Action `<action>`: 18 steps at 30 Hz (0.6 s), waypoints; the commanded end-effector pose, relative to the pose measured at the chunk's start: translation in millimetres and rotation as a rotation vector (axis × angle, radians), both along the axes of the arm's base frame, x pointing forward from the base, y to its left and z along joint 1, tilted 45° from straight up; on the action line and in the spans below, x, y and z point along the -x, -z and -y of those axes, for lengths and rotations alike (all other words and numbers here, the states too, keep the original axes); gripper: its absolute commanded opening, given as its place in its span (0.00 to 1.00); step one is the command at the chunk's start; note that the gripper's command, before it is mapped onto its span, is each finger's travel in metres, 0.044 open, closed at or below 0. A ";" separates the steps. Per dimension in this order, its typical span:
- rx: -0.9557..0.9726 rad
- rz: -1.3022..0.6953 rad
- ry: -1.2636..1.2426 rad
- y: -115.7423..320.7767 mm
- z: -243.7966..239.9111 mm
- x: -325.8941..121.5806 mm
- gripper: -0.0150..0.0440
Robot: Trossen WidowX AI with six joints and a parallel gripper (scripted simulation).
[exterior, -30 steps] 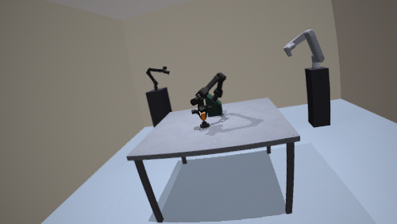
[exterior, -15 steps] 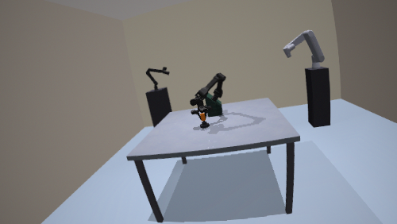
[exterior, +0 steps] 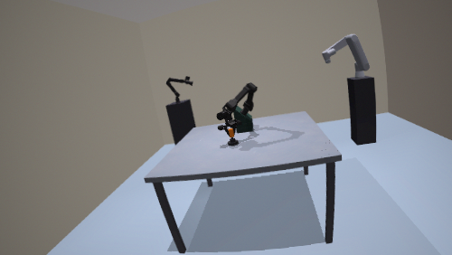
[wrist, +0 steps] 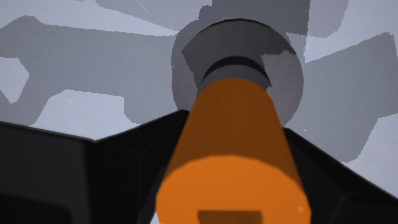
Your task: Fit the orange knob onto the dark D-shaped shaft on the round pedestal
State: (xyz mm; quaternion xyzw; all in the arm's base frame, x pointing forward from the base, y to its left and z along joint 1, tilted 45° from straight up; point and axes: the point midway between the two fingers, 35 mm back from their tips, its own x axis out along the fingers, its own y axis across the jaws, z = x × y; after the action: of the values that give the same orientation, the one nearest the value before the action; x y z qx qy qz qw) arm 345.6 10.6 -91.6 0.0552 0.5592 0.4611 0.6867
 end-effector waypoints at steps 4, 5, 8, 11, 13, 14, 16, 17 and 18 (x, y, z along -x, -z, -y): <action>-0.001 0.032 -0.021 -0.2 -2.6 1.8 0.25; -0.001 0.032 -0.021 0.1 -2.9 1.8 0.25; -0.001 0.032 -0.021 0.3 -3.1 1.5 0.25; -0.001 0.032 -0.021 0.3 -3.1 1.5 0.25; -0.001 0.032 -0.021 -0.9 -1.4 0.9 0.25; -0.001 0.032 -0.021 -1.3 -0.8 0.6 0.25; -0.001 0.032 -0.021 -2.1 0.3 -0.2 0.25; -0.001 0.032 -0.021 -2.5 0.5 -0.4 0.25; -0.001 0.039 -0.027 -2.5 0.6 -0.4 0.25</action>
State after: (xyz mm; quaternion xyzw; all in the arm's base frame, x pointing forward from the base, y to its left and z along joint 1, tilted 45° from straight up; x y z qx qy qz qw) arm 343.2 12.8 -91.1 0.0421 0.5517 0.4702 0.6876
